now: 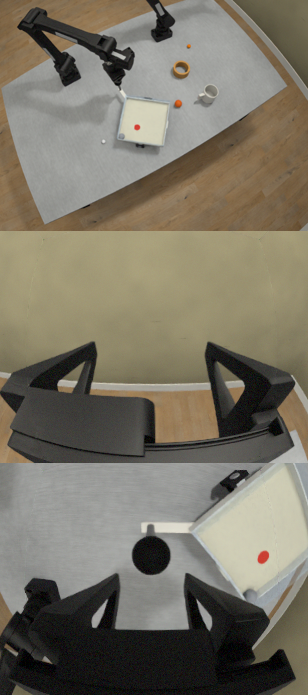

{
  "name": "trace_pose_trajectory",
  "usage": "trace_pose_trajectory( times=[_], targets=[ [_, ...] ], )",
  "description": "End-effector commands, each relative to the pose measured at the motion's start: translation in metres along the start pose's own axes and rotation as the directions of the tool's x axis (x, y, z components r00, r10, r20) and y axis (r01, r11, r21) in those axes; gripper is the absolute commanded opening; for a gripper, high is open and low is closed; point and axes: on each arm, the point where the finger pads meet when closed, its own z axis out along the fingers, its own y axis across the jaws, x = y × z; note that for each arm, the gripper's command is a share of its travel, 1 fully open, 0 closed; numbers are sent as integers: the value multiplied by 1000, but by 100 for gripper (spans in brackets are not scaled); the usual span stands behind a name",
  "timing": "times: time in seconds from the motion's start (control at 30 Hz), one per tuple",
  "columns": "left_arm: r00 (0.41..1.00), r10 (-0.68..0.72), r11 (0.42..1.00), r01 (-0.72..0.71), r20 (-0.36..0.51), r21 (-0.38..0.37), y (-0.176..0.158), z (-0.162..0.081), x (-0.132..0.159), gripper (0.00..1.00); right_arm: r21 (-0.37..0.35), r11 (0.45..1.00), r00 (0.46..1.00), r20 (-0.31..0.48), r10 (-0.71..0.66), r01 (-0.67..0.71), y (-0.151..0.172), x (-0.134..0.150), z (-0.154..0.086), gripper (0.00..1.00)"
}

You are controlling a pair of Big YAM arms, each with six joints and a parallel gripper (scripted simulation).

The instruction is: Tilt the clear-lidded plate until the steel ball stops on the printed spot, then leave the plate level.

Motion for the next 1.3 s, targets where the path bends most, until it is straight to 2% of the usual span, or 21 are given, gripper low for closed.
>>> trace_pose_trajectory(
  times=[0.0, 0.47, 1.27],
  targets=[
    [999, 13, 1000, -12, 39, -9, 7, -5, -16, 100, -13, 1000, 1000, -10, -3, 3, -4, 4, 12, 57],
    [999, 13, 1000, -12, 39, -9, 7, -5, -16, 100, -13, 1000, 1000, -10, -3, 3, -4, 6, 24, 57],
    [999, 13, 1000, -12, 39, -9, 7, -5, -16, 100, -14, 1000, 1000, -11, -3, 3, -3, 7, 26, 57]
  ],
)
